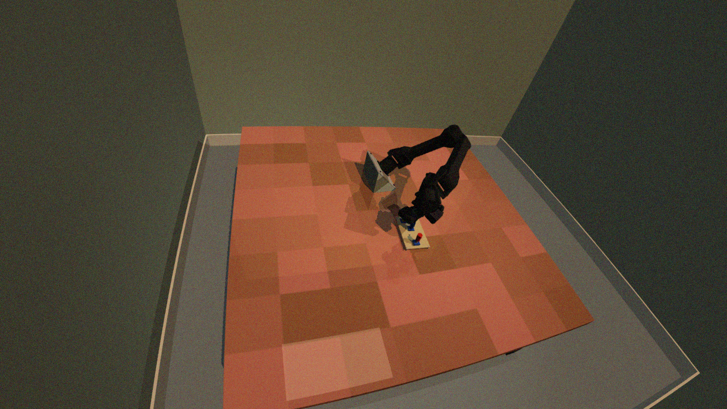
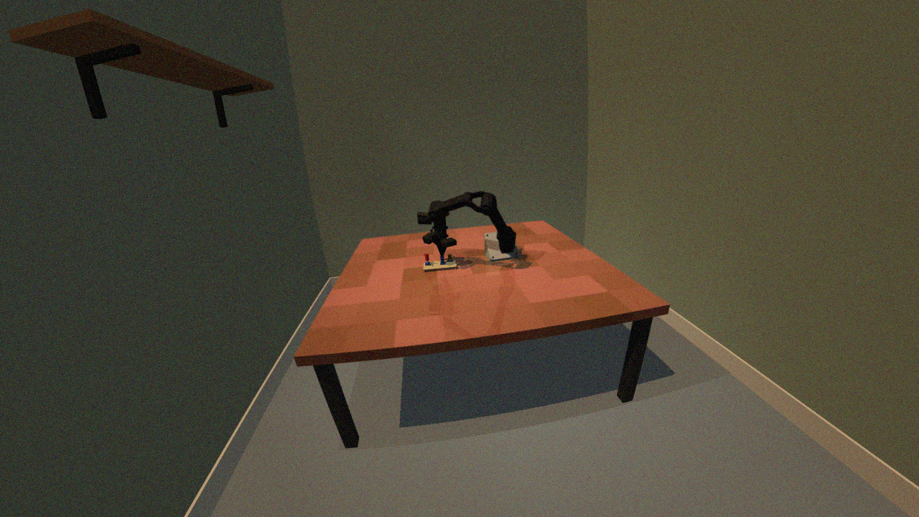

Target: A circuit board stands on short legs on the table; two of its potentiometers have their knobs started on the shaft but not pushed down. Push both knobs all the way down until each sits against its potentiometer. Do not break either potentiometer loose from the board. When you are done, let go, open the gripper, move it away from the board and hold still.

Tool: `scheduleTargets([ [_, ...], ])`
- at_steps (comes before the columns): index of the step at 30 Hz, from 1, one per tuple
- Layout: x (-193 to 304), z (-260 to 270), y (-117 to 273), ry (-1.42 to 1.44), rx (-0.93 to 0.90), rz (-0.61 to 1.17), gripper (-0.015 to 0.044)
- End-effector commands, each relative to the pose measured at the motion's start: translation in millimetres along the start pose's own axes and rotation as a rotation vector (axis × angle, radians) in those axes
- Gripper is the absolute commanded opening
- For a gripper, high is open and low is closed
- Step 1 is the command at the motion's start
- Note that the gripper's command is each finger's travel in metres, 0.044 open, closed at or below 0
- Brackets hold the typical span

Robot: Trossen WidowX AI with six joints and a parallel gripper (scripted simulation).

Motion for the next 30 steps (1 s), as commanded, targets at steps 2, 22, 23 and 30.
scheduleTargets([
  [2, -3.7, 0.7, -6.8, 0.018, -0.017, 0.017, 0.0000],
  [22, -3.2, 0.7, 16.7, 0.014, -0.021, 0.017, 0.0053],
  [23, -3.2, 0.7, 16.7, 0.014, -0.021, 0.017, 0.0079],
  [30, -3.2, -0.4, 18.4, -0.002, -0.017, 0.014, 0.0157],
])
Point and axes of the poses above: the point midway between the two fingers, 35 mm back from their tips, its own y axis back along the fingers, its own z axis across the jaws, x = y × z, the point moved 4 cm from there along y, back along the fingers, and after that the axes turned 5 degrees about -y, right-handed, at the moved point
